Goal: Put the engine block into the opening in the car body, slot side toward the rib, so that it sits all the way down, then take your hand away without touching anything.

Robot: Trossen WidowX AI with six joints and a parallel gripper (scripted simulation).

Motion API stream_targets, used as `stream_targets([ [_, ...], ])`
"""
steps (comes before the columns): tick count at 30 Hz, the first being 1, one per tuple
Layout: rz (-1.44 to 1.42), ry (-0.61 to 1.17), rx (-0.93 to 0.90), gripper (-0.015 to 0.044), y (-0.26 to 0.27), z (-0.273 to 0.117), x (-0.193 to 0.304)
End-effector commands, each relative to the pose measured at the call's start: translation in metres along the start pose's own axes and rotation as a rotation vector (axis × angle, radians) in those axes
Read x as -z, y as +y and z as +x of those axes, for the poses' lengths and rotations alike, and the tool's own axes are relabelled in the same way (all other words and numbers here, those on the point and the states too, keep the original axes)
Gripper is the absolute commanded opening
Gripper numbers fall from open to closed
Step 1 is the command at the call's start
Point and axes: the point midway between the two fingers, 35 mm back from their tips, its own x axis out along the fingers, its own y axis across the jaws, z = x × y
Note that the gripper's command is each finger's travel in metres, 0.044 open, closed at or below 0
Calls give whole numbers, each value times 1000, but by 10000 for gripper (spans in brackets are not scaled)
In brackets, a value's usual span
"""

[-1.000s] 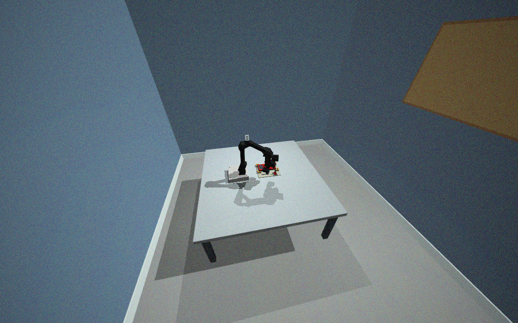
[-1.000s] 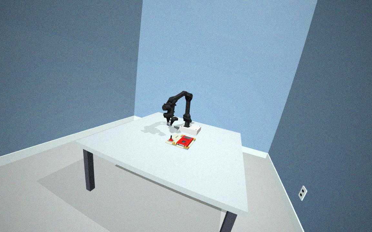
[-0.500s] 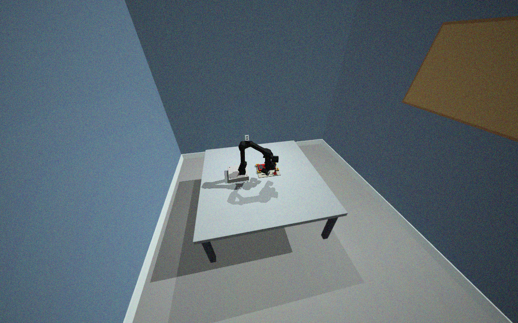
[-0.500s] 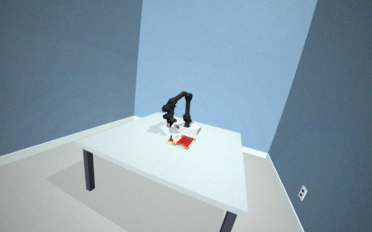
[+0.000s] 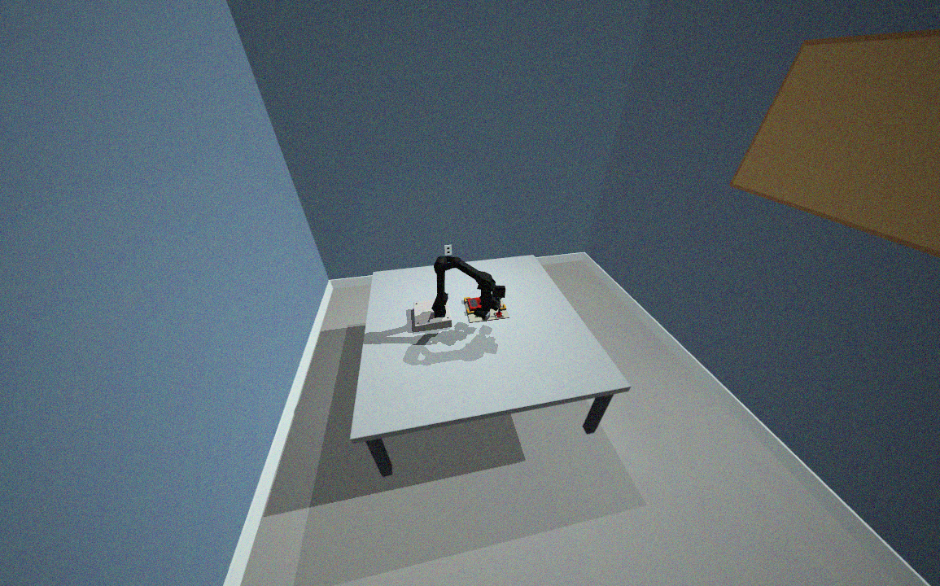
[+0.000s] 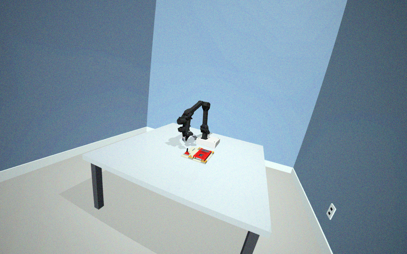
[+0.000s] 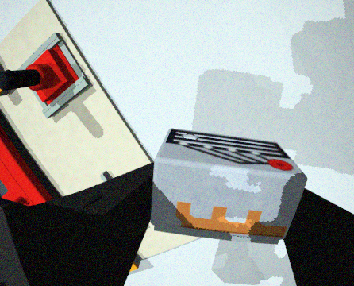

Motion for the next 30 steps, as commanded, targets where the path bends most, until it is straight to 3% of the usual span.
stream_targets([
  [1,4,15,6,0,-1,9,2],
  [30,4,15,7,0,-1,45,3],
])
